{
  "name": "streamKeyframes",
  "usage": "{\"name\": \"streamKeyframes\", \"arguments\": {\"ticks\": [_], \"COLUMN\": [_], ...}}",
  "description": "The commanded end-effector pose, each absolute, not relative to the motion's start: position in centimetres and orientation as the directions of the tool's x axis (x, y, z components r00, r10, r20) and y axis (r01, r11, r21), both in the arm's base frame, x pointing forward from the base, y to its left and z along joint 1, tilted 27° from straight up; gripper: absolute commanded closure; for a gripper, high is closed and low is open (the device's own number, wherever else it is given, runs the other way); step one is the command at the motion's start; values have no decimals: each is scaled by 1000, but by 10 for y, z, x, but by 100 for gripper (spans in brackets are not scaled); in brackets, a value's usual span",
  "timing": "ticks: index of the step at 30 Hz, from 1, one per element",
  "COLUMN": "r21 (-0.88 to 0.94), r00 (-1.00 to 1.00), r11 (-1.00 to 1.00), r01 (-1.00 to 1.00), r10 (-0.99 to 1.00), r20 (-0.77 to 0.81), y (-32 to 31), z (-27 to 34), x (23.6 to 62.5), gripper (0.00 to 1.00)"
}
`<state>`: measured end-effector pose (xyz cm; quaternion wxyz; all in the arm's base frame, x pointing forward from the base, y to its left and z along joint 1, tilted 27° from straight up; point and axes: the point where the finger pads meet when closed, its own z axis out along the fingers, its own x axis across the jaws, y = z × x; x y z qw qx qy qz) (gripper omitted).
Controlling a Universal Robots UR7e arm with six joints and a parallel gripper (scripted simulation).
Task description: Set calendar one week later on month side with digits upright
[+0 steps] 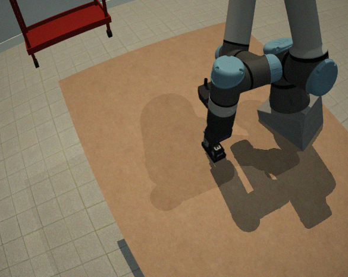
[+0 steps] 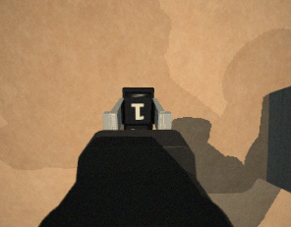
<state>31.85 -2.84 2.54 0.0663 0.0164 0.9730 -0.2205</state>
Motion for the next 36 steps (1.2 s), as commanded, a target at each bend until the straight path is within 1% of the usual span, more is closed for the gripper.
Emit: {"name": "streamKeyframes", "arguments": {"ticks": [1, 36], "r21": [-427, -427], "r00": [-991, -991], "r11": [902, 902], "r01": [61, 61], "r10": [3, 3], "r20": [-137, -137], "y": [-29, -33], "z": [25, 17], "x": [319, 320], "gripper": [40, 40]}}
